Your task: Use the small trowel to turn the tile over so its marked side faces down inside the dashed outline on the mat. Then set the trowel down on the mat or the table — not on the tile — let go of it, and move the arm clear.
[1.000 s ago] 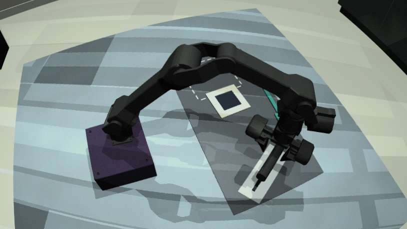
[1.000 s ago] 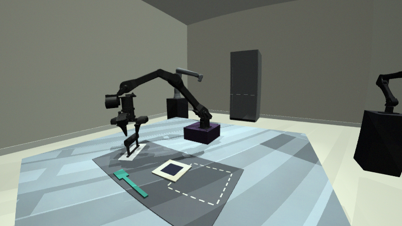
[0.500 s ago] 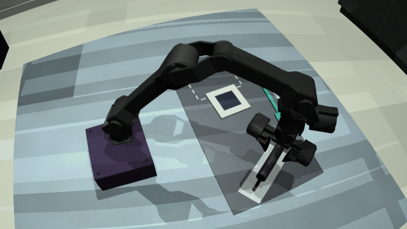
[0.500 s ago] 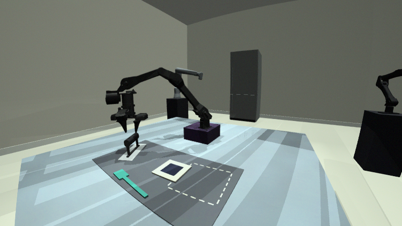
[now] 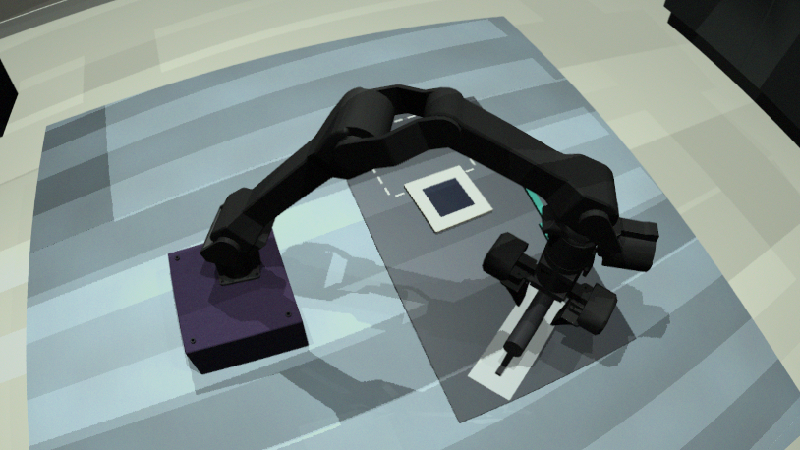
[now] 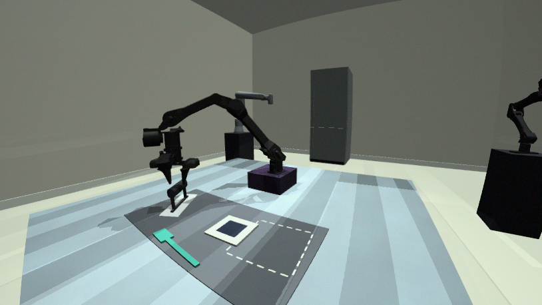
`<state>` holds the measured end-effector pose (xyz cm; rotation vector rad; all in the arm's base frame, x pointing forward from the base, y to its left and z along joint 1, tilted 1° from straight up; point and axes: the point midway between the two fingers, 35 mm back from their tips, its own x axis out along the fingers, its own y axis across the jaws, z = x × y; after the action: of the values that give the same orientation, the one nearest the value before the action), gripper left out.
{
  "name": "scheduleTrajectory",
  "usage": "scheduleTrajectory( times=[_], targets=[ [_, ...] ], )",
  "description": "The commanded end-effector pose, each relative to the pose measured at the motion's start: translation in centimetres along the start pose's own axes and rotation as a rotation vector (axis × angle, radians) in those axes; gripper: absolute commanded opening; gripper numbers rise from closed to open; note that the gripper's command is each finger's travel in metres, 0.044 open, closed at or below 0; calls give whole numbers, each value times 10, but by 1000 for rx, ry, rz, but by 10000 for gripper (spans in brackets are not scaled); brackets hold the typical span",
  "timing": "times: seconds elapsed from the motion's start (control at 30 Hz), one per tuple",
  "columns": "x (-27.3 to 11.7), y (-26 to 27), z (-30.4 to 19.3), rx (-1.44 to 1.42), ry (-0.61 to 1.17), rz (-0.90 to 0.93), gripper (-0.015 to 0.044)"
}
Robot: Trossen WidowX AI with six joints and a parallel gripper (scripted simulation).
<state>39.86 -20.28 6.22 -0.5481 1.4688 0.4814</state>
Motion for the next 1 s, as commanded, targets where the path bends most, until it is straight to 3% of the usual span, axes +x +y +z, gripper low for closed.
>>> scheduleTrajectory(
  times=[0.0,0.37,0.57,0.97],
  targets=[
    [7,1,0,4,0,3,270],
    [23,1,-1,4,0,3,270],
    [23,1,-1,4,0,3,132],
    [23,1,-1,4,0,3,130]
  ],
)
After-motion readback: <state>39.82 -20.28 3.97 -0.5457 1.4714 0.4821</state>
